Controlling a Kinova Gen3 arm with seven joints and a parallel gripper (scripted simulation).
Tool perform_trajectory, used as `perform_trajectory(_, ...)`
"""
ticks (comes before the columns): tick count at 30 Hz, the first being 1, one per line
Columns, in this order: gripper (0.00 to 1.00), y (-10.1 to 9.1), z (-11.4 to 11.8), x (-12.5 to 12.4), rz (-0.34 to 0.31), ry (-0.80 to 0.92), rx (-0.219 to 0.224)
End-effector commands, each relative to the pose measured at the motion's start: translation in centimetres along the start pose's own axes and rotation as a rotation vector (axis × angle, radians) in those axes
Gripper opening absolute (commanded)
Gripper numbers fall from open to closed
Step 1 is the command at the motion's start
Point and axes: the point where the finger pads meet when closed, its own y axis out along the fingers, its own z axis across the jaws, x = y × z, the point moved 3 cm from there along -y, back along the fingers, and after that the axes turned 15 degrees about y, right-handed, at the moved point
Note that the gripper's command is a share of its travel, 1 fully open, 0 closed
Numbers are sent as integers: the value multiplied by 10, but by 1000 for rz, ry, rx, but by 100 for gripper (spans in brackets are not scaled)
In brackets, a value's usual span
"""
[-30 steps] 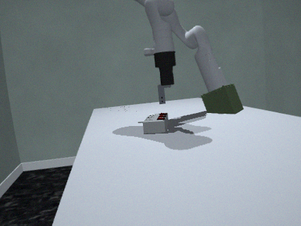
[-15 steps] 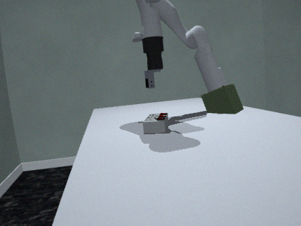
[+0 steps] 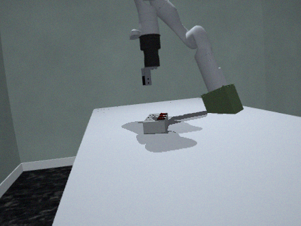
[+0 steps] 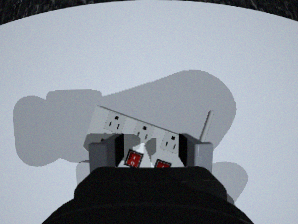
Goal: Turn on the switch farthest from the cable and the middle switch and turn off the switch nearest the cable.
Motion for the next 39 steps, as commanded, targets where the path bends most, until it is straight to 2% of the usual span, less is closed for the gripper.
perform_trajectory(1,100,-1,0,0,1,0,-2)
perform_trajectory(21,100,0,-1,0,-1,32,-2)
perform_trajectory(35,100,7,-5,2,-10,205,0)
perform_trajectory(39,100,10,-8,3,-14,301,1)
